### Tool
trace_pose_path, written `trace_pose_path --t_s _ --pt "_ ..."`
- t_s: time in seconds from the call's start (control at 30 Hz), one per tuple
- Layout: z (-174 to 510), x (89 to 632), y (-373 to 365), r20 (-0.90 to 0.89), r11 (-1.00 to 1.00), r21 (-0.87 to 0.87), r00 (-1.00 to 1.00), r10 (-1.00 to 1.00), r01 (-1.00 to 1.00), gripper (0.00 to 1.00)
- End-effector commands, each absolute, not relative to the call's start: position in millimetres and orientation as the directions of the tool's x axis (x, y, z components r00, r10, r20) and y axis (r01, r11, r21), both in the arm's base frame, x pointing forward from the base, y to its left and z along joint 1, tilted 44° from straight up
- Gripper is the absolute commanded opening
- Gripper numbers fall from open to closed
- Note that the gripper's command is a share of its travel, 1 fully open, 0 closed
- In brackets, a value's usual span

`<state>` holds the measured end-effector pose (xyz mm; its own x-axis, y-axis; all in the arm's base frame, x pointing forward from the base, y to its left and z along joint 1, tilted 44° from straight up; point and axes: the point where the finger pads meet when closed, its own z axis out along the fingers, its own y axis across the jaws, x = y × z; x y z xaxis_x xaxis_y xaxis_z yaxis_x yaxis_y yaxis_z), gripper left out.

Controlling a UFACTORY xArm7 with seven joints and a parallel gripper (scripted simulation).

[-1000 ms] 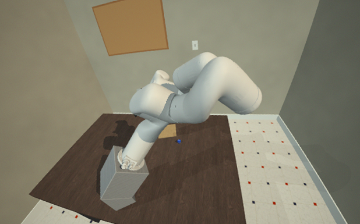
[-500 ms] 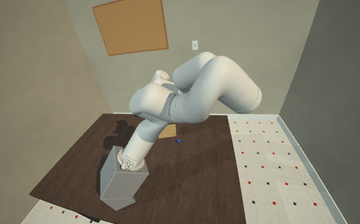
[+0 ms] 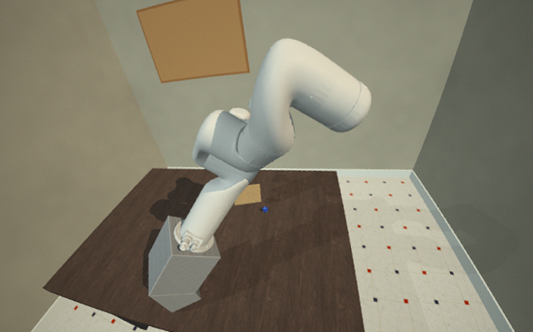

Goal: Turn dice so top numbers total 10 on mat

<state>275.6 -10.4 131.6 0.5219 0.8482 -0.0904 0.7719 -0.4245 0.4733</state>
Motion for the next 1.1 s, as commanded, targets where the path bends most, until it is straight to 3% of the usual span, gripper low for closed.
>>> trace_pose_path --t_s 0.0,0.33,1.07 --pt "131.4 286.4 -27.3 -0.156 -0.368 0.499 0.499 0.852 0.785 1.0" --pt "132.1 297.5 -71.7 -0.357 -0.185 0.5 0.396 0.846 0.846 1.0" --pt "125.0 303.8 -119.3 -0.565 0.038 0.392 0.208 0.798 0.919 1.0"
